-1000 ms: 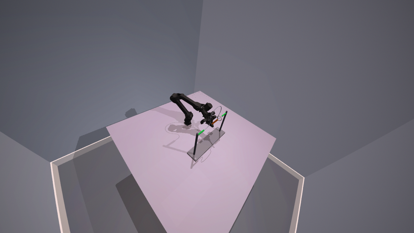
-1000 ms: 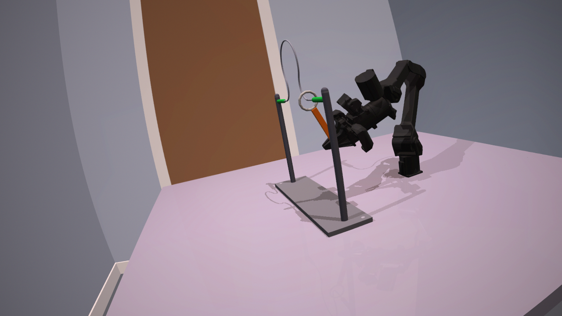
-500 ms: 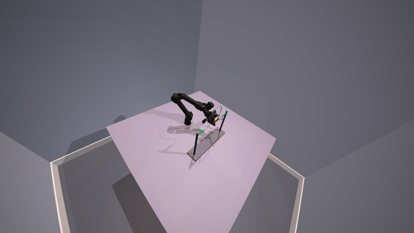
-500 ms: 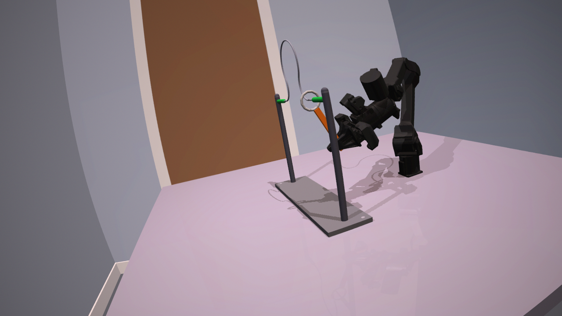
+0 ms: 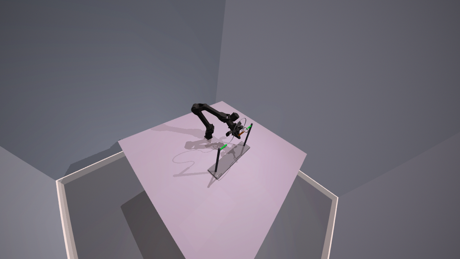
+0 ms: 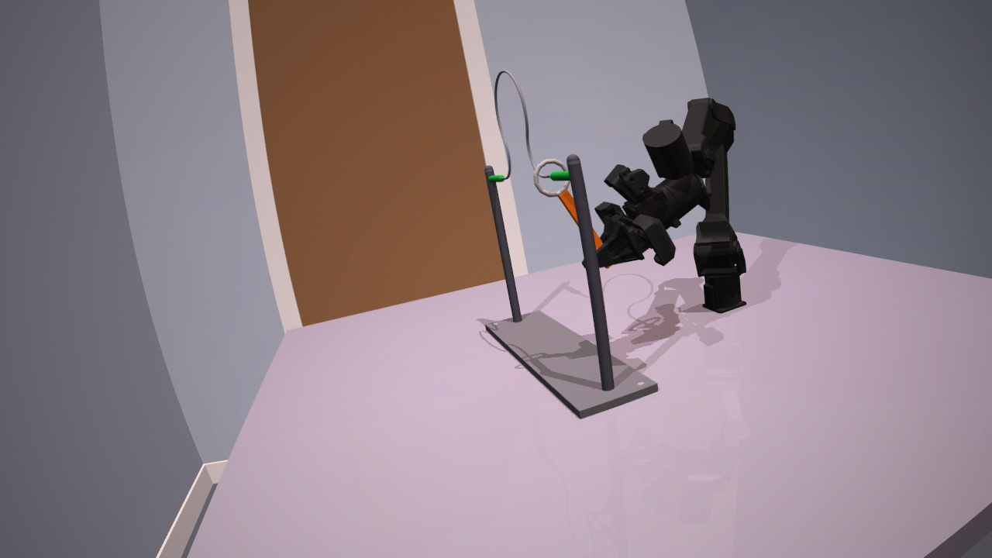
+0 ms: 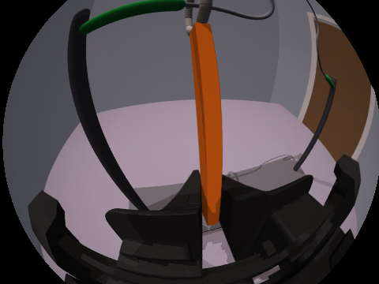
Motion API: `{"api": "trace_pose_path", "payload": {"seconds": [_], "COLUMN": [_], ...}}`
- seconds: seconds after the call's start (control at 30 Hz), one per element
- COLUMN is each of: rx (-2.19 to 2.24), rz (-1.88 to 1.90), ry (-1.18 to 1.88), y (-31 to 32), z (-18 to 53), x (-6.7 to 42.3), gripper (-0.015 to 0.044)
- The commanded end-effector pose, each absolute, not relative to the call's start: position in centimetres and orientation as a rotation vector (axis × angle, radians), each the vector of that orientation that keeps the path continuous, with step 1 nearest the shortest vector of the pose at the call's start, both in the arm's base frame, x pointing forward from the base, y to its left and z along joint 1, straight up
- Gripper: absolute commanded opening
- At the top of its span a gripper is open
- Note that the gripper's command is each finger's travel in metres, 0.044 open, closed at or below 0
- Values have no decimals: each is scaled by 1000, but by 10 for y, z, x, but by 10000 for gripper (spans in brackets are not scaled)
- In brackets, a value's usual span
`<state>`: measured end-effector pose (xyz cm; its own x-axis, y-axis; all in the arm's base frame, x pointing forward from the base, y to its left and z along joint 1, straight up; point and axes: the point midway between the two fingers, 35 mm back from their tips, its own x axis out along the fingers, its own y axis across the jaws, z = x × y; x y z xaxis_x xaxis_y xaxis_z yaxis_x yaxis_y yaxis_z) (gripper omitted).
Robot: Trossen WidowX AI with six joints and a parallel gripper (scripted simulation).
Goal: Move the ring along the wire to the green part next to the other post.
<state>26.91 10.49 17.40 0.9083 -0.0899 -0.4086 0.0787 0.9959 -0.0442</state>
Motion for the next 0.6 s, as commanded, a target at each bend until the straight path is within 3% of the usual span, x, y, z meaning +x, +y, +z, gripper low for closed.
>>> {"api": "trace_pose_path", "payload": {"seconds": [0.0,0.57], "rx": [-20,-18], "rz": [-91,-90], "ry": [419,418], "y": [110,127], "z": [176,176], "x": [270,269], "gripper": [-150,-150]}}
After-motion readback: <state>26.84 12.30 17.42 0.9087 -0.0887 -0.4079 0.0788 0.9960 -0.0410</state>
